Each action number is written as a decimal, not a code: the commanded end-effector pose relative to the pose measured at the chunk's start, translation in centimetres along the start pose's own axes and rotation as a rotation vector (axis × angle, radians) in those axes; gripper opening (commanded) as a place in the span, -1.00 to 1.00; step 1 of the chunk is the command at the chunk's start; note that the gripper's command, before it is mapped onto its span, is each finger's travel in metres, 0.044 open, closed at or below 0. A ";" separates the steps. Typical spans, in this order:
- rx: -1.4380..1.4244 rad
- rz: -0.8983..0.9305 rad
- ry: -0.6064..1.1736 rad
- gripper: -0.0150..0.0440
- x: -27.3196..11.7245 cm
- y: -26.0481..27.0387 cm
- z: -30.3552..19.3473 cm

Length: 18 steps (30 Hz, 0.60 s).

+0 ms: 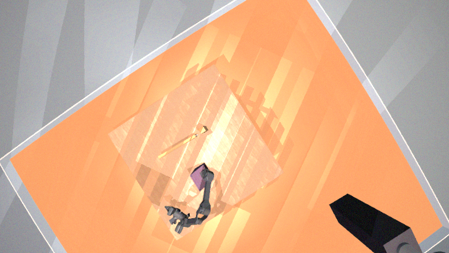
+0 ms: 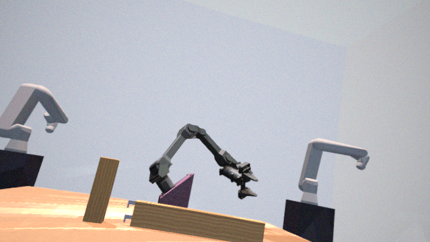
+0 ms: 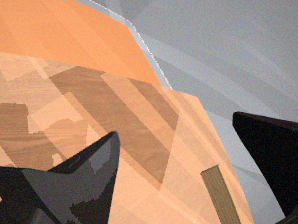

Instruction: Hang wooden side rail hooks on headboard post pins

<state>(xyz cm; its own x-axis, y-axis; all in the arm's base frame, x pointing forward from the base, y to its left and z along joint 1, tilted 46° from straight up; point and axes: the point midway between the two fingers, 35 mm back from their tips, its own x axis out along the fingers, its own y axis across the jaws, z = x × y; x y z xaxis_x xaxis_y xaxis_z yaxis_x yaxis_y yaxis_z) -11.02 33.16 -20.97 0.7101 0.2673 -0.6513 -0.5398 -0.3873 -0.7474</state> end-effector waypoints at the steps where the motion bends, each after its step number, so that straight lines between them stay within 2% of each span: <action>1: 0.000 0.000 0.000 0.95 -0.1 -0.2 0.1; 2: 0.000 0.000 0.000 1.00 -0.2 -0.4 0.4; 10: 0.001 -0.002 0.000 1.00 -2.4 -6.4 4.3; 14: 0.001 -0.003 0.000 1.00 -2.4 -6.6 4.4; 18: 0.204 -0.004 0.029 1.00 -0.9 -9.1 3.5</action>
<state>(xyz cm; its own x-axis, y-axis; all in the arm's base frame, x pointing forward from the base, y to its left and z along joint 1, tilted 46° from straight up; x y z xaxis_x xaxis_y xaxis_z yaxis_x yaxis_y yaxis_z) -10.66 38.99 -15.11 0.7084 0.2660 -0.6538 -0.5767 -0.3159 -0.7534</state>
